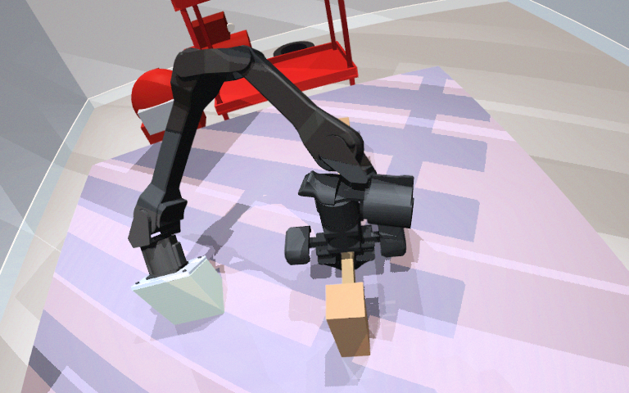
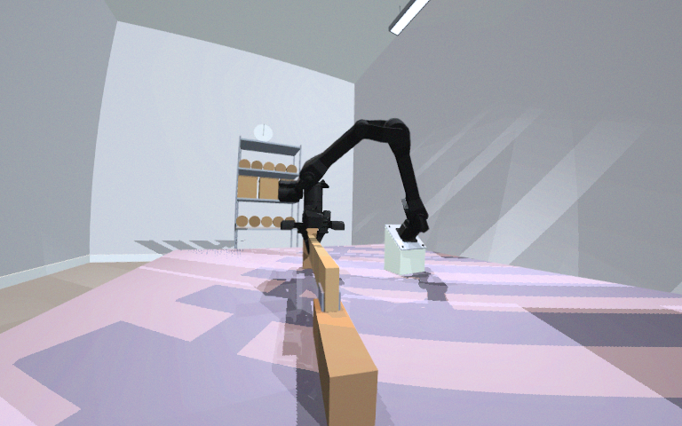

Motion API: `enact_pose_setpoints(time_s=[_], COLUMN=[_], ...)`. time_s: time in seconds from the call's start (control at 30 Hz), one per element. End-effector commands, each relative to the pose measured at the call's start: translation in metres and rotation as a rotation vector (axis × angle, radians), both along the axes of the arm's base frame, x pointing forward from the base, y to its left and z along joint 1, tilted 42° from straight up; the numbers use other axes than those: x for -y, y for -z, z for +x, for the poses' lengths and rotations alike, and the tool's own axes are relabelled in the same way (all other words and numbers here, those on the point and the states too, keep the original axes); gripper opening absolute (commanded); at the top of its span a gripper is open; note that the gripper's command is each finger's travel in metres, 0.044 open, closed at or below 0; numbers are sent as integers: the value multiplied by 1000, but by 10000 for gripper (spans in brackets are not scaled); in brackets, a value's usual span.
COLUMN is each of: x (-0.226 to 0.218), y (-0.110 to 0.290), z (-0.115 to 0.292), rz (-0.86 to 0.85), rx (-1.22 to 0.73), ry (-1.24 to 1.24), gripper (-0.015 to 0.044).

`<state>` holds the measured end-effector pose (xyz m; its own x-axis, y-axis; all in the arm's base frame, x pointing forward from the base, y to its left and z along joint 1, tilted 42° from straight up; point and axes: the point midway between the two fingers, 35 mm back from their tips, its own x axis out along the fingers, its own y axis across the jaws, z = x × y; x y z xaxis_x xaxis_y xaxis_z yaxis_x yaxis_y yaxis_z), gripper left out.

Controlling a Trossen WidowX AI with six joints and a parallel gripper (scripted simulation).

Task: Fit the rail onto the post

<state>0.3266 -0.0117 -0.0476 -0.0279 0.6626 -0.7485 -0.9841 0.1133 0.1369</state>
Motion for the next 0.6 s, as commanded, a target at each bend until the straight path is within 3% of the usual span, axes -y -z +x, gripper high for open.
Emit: enact_pose_setpoints(time_s=[0.0, 0.57], x=[4, 8], y=[1, 4], z=[0, -1], rz=[-3, -4], rx=[3, 3], ry=[5, 5], gripper=[0, 0])
